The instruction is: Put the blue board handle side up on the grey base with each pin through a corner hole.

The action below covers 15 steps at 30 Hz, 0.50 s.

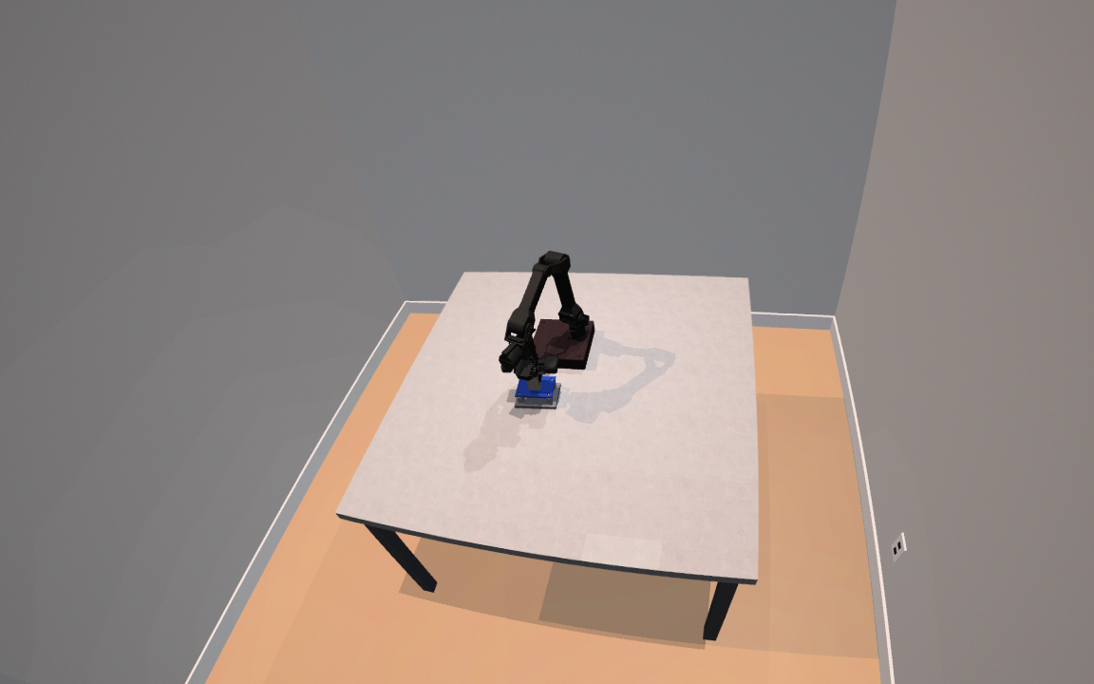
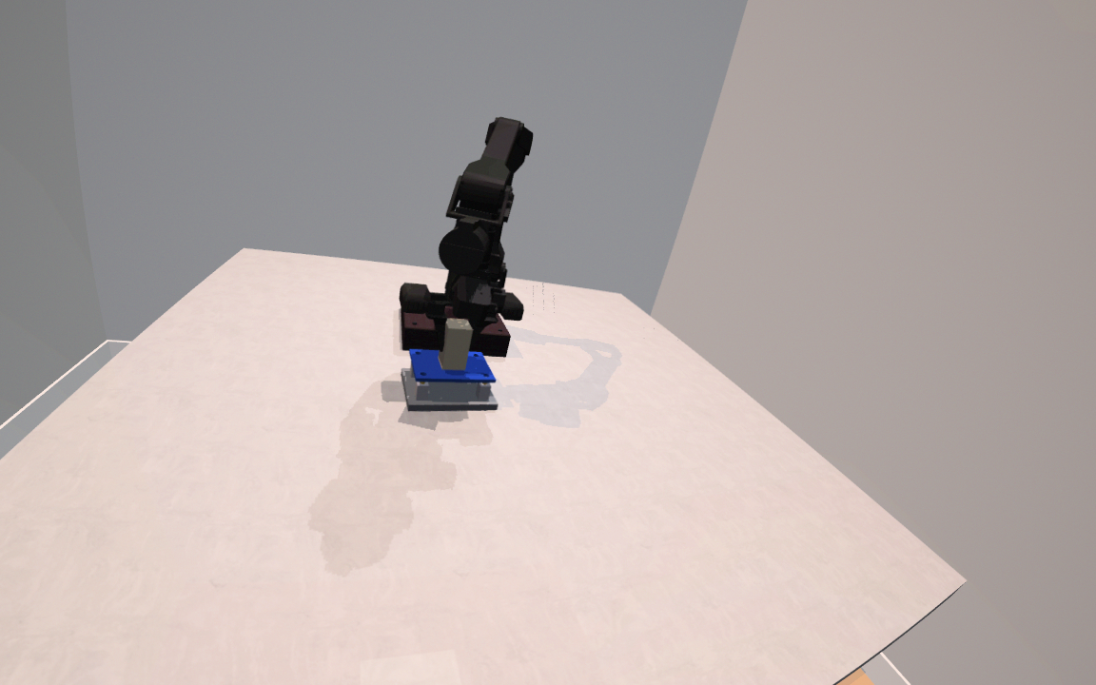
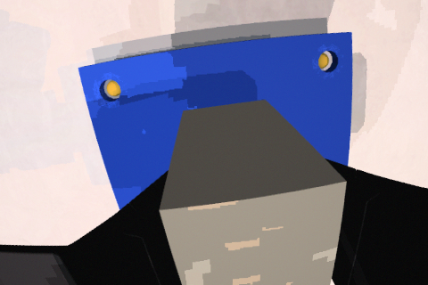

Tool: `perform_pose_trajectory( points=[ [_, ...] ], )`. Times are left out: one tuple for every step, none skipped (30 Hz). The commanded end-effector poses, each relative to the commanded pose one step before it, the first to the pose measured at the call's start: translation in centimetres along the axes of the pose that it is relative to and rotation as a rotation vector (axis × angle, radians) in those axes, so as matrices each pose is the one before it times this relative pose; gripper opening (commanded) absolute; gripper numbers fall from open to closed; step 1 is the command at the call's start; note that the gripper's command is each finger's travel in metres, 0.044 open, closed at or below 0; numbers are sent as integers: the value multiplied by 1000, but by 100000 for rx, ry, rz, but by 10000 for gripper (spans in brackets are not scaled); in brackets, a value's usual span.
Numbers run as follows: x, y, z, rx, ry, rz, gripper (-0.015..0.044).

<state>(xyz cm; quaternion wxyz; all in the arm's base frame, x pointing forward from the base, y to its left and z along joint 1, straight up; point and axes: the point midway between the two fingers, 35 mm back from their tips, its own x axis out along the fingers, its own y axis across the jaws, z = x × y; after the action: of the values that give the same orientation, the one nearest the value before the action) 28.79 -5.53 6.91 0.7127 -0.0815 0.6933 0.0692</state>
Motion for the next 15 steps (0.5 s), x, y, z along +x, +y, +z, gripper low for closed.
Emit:
perform_pose_trajectory(
  points=[
    [-18, -6, 14, 2, 15, 5, 131],
    [0, 0, 0, 0, 0, 0, 157],
    [0, 0, 0, 0, 0, 0, 184],
    [0, 0, 0, 0, 0, 0, 210],
    [0, 0, 0, 0, 0, 0, 236],
    [0, 0, 0, 0, 0, 0, 262],
    [0, 0, 0, 0, 0, 0, 289],
    [0, 0, 0, 0, 0, 0, 315],
    [0, 0, 0, 0, 0, 0, 341],
    [0, 0, 0, 0, 0, 0, 368],
    [0, 0, 0, 0, 0, 0, 394],
    [-81, -3, 6, 0, -1, 1, 420],
    [-245, -7, 17, 1, -3, 3, 440],
    [-409, -10, 23, 1, -4, 6, 440],
    [-496, -8, 20, 2, -4, 7, 440]
  ],
)
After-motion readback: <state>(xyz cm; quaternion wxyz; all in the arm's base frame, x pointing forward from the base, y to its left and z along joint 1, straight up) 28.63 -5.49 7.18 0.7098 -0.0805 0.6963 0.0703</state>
